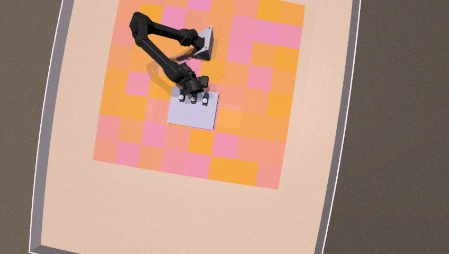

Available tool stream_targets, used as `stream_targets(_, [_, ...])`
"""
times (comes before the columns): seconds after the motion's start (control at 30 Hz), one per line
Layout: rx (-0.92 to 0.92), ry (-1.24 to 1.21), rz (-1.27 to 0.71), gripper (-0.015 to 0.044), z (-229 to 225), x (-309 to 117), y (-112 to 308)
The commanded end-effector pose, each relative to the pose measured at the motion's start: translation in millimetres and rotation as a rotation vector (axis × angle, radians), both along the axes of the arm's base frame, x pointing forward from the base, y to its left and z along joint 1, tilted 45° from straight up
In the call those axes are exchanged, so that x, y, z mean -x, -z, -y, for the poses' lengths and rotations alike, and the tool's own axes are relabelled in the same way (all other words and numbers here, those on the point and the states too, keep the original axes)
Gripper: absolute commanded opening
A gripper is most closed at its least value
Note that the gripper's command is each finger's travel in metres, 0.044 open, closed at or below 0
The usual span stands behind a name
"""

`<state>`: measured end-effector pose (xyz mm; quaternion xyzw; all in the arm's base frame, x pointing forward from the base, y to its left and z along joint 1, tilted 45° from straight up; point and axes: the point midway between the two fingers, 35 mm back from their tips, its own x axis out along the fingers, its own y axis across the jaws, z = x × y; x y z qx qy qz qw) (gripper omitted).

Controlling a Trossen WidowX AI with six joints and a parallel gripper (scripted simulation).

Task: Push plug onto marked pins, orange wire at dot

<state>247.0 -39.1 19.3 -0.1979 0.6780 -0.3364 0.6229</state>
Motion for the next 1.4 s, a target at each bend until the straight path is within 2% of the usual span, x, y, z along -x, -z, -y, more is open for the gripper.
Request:
stream_targets(0.0, [-0.005, -0.001, 0.009, 0.0368, -21.5, -6.4, -20.8])
stream_targets(0.1, [-0.004, 0.0, 0.009, 0.044, -34.7, -7.6, -35.3])
stream_targets(1.37, [-0.004, 0.0, 0.009, 0.044, -34.7, -7.6, -35.3])
